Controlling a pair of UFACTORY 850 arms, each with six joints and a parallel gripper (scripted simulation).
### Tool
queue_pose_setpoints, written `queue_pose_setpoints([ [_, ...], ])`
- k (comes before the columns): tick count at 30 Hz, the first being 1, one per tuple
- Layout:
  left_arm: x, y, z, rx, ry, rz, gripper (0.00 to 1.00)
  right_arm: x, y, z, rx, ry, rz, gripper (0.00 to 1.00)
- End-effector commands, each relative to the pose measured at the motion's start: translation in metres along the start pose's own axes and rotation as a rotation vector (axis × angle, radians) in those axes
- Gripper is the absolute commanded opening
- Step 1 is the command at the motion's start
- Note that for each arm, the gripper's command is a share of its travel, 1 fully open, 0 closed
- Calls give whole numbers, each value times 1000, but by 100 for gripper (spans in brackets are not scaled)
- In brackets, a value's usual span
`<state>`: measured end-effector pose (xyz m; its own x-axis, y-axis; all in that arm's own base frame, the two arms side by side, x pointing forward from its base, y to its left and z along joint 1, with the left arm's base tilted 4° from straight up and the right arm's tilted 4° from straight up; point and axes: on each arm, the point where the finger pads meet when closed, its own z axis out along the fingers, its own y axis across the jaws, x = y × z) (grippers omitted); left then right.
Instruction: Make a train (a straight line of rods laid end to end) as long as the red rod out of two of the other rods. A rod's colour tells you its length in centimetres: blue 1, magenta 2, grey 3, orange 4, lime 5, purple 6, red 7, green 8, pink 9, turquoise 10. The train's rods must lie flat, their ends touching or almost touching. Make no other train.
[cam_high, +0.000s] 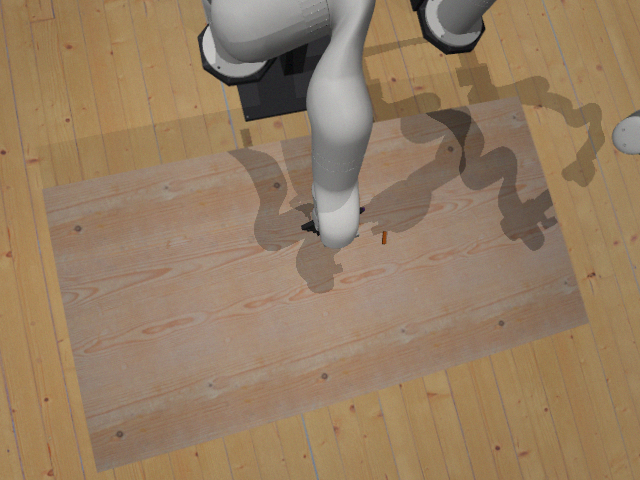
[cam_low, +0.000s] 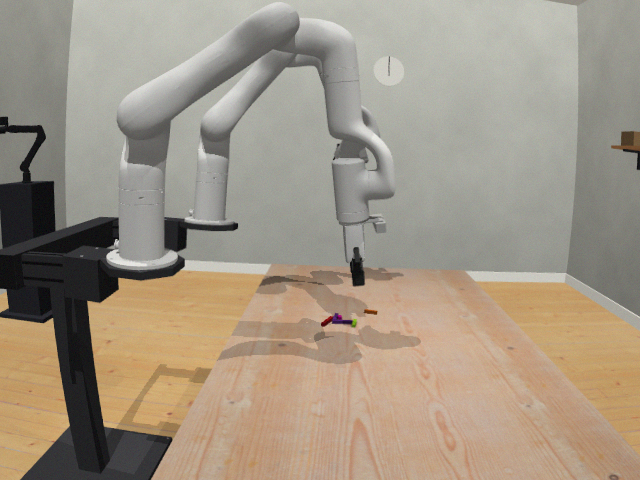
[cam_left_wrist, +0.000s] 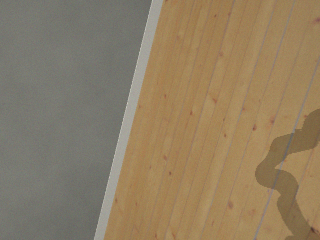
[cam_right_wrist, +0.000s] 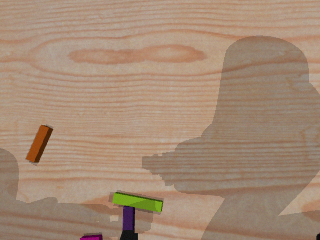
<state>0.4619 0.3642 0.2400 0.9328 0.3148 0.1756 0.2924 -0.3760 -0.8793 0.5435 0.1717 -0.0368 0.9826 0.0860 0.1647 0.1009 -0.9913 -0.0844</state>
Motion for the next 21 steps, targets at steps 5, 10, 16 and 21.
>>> queue_pose_setpoints([
  [5,-56,-85,50,-31,-255,-78,100,-24,-23,2,-33,-25,10,100],
  [10,-84,-114,64,-59,-353,-116,100,-34,-31,3,-47,-39,14,100],
  [16,-134,-159,82,-119,-505,-186,100,-52,-44,3,-70,-61,20,100],
  [21,-176,-192,89,-179,-612,-247,100,-67,-53,4,-89,-77,24,100],
])
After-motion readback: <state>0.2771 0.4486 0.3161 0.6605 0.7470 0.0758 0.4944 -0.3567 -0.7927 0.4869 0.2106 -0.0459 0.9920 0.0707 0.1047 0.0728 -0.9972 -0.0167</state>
